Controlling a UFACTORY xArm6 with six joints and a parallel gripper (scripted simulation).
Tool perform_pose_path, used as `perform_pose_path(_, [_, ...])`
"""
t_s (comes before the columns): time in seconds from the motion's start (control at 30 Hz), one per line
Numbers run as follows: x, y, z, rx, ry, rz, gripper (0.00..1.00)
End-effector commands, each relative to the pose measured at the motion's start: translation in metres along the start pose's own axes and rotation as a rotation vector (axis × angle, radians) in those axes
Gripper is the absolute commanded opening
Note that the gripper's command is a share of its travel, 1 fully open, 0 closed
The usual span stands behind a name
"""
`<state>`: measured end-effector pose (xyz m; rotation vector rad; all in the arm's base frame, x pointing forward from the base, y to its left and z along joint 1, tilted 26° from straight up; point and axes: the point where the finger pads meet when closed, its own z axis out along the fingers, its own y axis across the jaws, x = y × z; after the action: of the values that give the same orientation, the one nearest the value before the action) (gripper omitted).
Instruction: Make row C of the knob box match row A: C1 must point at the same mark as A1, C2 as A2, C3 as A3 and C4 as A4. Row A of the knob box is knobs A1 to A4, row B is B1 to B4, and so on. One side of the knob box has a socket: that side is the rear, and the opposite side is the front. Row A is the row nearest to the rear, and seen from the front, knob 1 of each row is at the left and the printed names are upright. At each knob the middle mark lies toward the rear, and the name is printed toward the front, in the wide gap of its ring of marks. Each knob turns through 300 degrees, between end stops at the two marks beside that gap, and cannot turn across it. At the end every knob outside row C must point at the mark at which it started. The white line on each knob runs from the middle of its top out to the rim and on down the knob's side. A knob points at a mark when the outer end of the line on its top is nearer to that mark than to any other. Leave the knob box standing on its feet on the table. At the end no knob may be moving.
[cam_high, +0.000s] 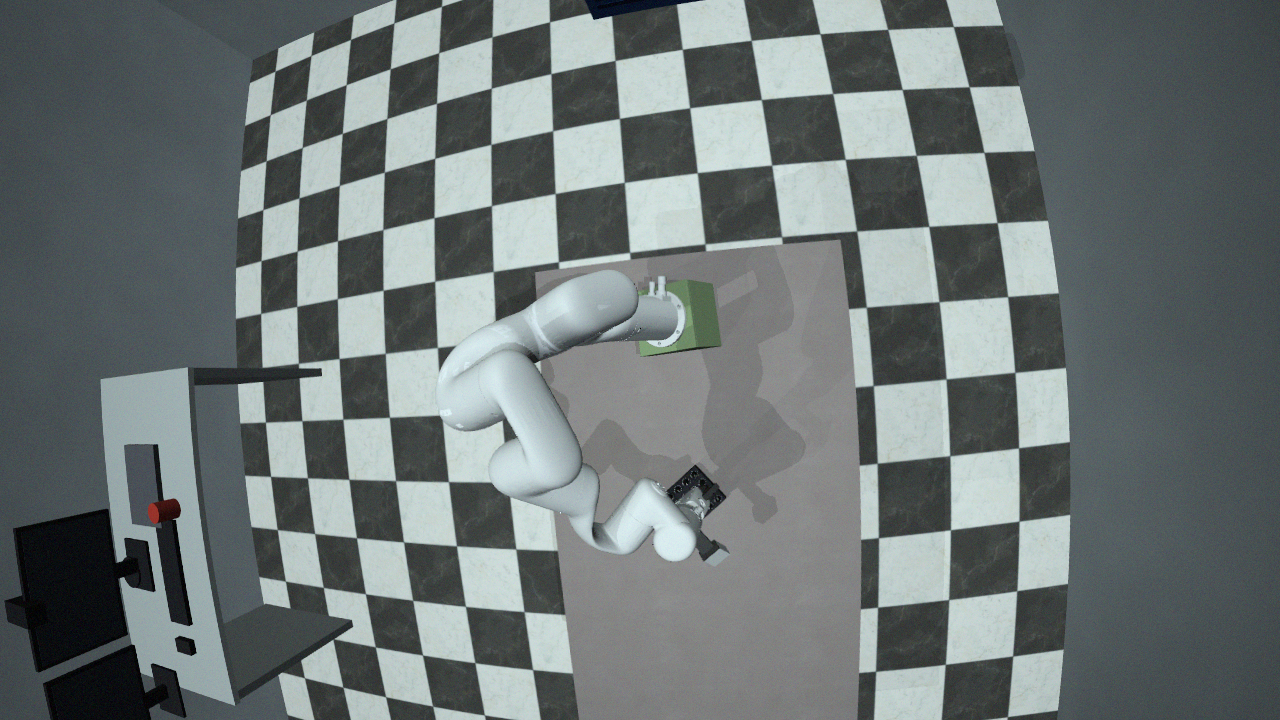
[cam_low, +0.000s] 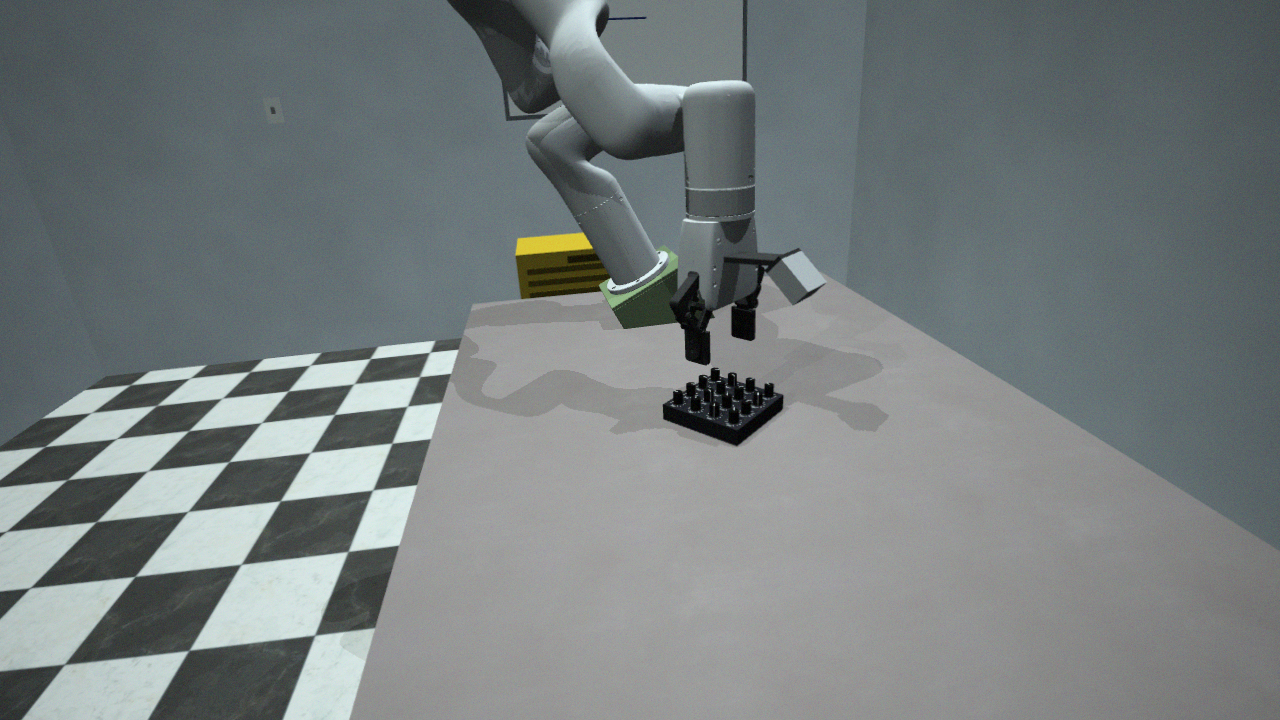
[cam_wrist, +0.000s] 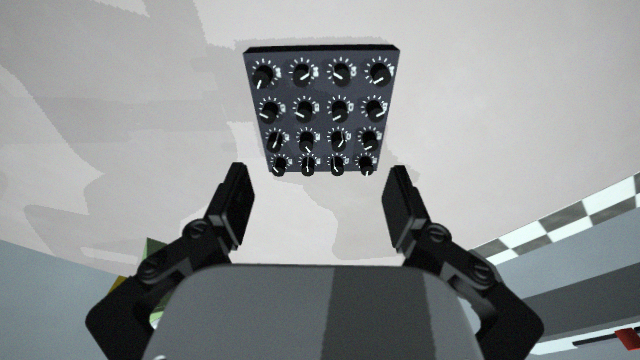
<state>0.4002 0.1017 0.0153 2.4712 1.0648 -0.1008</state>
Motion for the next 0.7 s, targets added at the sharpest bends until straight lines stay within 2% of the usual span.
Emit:
perform_pose_path(0.0, [0.0012, 0.0007, -0.0013, -0.001, 0.004, 0.001, 1.0])
perform_pose_path(0.67, [-0.0004, 0.0008, -0.0013, 0.001, -0.003, 0.001, 1.0])
